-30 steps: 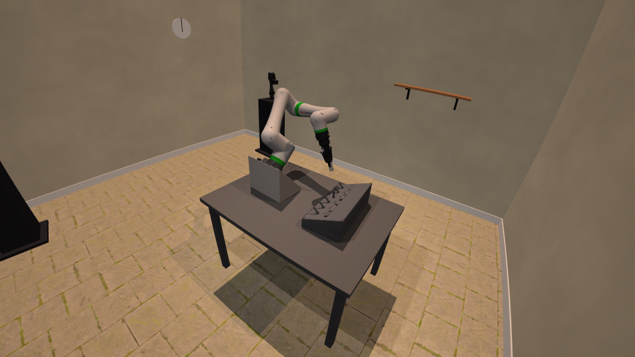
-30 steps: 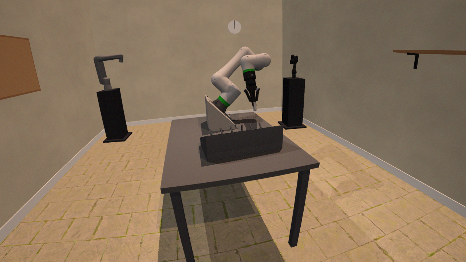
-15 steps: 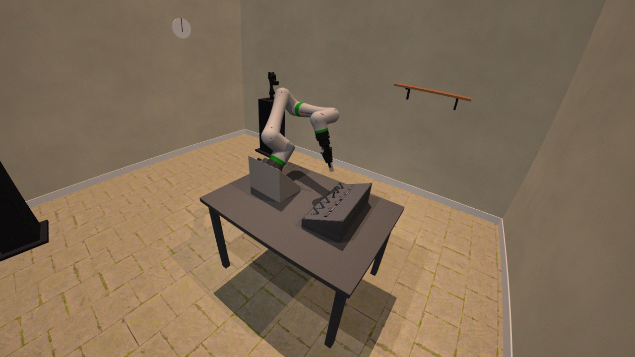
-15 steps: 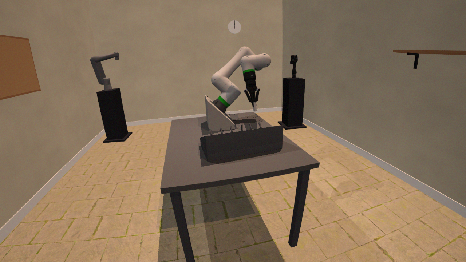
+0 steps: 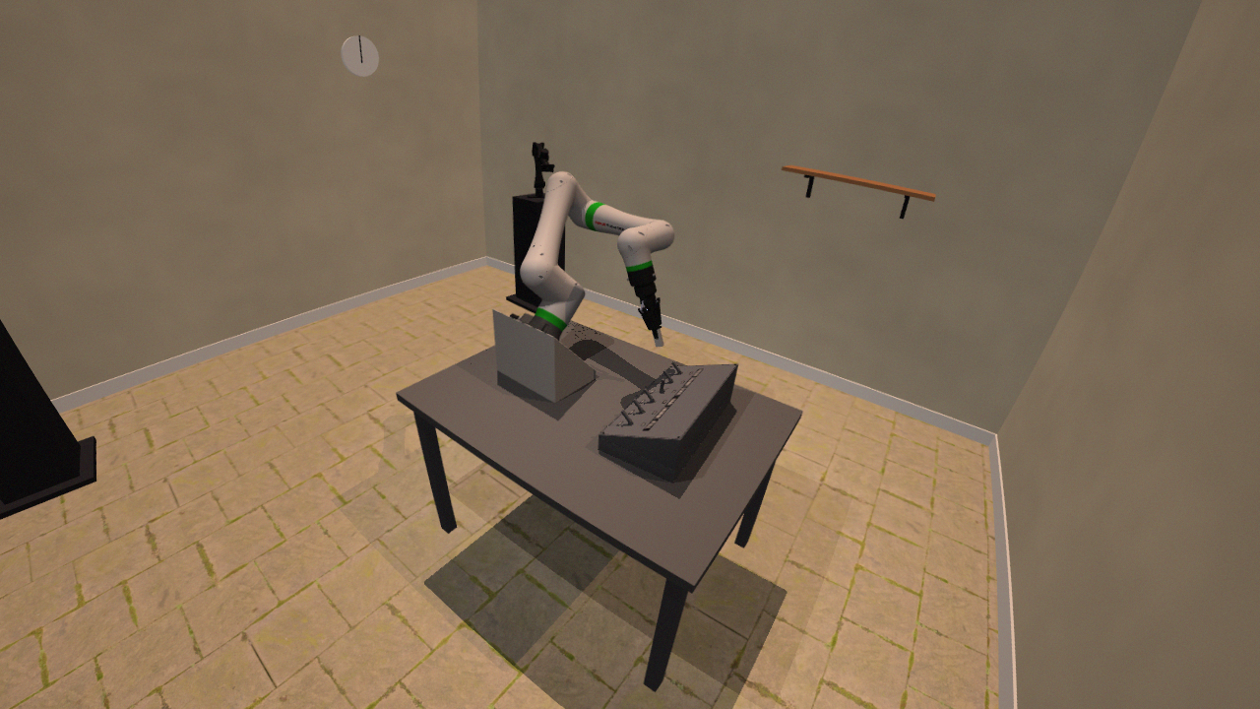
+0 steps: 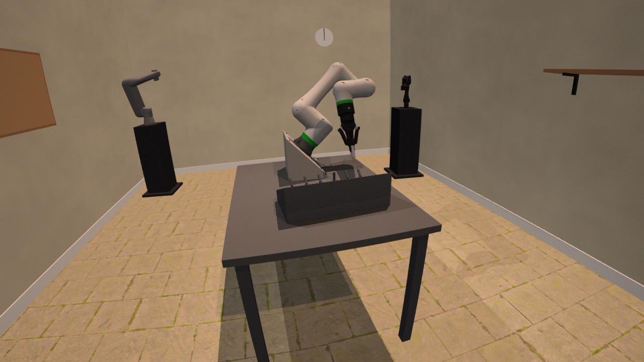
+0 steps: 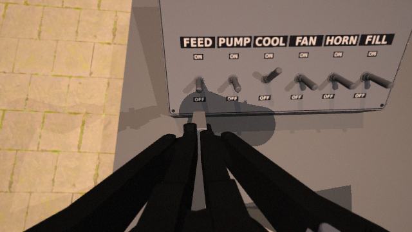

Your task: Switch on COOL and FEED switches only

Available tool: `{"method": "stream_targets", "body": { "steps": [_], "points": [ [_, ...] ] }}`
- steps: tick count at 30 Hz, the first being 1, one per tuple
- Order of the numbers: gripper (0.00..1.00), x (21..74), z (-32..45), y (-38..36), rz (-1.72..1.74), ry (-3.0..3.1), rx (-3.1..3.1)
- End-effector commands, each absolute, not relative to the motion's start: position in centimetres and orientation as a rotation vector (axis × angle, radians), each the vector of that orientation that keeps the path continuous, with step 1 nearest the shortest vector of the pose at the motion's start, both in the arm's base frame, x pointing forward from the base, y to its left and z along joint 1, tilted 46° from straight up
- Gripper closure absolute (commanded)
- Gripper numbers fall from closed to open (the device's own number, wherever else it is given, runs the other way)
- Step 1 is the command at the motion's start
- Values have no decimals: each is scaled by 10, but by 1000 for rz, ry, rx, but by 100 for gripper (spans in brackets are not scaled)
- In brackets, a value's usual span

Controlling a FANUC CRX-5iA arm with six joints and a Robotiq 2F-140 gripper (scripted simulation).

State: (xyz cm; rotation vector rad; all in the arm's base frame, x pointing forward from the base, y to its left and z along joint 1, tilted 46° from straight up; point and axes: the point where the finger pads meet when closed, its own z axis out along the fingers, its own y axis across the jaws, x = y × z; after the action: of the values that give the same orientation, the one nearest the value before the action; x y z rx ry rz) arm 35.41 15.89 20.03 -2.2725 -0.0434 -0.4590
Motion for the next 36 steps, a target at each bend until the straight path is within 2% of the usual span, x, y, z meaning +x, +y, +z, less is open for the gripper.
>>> {"method": "stream_targets", "body": {
  "steps": [1, 36],
  "points": [
    [100, 357, 195, 165, -460, -43, -2273],
    [100, 379, 153, 215, -460, -43, -2273]
  ]
}}
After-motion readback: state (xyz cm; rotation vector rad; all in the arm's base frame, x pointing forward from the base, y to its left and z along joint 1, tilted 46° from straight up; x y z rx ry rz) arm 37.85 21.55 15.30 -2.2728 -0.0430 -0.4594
